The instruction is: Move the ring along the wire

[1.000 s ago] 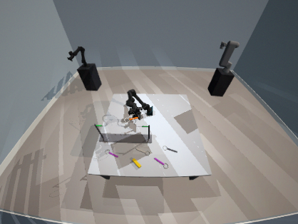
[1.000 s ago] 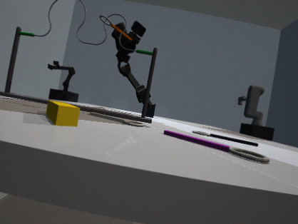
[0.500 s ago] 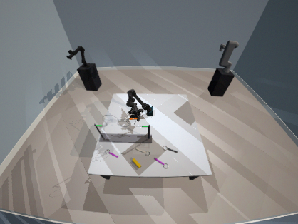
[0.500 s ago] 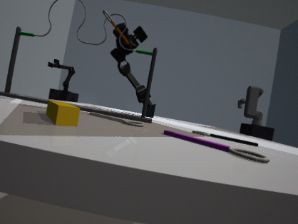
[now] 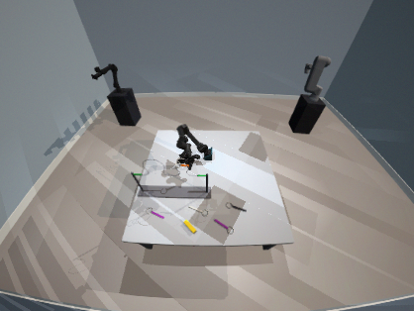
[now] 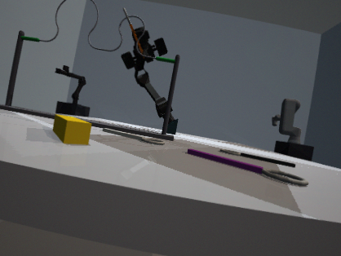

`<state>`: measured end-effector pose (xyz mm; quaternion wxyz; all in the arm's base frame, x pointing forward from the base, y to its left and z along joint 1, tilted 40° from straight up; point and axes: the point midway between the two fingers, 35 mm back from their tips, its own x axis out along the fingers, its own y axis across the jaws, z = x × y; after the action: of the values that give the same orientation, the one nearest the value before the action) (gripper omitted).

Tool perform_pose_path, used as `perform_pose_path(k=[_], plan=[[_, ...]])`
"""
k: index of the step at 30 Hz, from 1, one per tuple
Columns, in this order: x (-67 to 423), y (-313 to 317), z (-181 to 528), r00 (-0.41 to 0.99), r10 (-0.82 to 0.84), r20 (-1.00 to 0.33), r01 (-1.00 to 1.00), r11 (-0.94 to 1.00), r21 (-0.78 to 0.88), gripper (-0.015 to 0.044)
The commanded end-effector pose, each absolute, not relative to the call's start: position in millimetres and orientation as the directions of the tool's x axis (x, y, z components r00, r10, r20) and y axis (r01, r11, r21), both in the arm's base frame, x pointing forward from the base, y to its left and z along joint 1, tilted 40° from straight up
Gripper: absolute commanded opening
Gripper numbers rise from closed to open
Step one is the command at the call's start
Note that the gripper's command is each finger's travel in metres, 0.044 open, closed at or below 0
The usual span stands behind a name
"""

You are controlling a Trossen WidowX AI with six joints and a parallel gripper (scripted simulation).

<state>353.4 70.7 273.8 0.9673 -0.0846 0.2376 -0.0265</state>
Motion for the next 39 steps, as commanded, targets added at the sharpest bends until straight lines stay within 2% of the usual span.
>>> perform_pose_path(k=[1,22,39], plan=[[353.4,63.5,272.6,0.888,-0.138,-0.439,0.015,0.962,-0.272,-0.015],[356.3,33.1,287.0,0.906,-0.313,-0.285,0.038,0.73,-0.682,-0.015],[357.9,15.5,308.1,0.914,-0.389,-0.111,0.068,0.42,-0.905,-0.015]])
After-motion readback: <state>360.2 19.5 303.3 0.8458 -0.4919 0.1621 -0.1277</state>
